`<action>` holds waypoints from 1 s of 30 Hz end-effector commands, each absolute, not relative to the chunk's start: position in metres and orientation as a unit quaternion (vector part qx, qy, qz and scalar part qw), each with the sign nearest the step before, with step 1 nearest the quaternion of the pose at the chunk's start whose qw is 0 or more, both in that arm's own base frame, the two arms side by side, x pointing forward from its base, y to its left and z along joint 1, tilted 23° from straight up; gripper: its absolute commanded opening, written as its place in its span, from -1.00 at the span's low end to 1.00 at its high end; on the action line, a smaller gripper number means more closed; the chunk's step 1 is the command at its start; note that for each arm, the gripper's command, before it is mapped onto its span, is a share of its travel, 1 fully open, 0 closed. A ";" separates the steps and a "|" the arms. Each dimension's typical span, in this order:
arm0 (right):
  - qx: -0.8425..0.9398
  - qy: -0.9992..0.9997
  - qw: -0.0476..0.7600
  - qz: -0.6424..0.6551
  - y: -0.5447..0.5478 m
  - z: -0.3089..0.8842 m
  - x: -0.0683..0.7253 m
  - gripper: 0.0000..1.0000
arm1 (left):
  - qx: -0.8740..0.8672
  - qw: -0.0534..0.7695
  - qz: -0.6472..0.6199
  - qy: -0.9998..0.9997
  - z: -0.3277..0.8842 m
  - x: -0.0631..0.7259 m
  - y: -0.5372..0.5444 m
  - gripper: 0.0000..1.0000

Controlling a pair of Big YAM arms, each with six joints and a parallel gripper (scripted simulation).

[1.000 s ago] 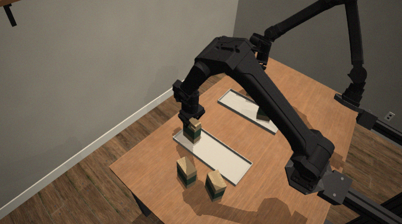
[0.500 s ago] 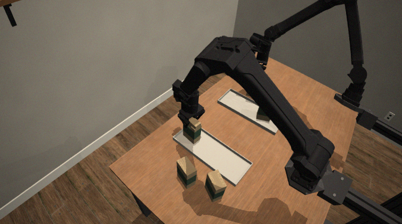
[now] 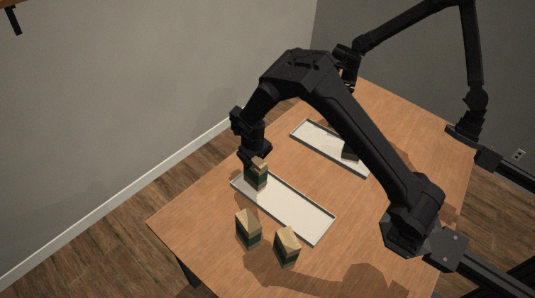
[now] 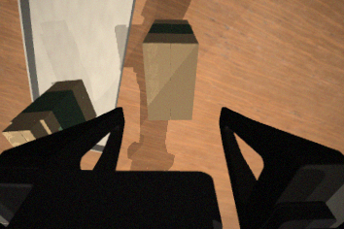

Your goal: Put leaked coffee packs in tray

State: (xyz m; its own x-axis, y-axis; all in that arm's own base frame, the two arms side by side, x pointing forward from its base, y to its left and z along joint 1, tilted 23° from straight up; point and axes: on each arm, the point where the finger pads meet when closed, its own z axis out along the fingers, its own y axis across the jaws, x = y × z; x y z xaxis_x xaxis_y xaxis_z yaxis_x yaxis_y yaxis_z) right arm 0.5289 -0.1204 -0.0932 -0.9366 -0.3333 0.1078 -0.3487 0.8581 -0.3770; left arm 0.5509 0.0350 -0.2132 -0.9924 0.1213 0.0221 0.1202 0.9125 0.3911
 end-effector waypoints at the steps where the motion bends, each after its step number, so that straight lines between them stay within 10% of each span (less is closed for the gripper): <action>1: 0.173 -0.964 0.007 0.203 -0.120 -0.086 0.539 0.53 | 0.060 0.016 0.200 0.978 -0.205 0.565 0.033 0.53; 30: 0.173 -0.964 0.007 0.203 -0.120 -0.086 0.539 0.53 | 0.056 0.001 0.201 0.978 -0.144 0.551 0.006 0.53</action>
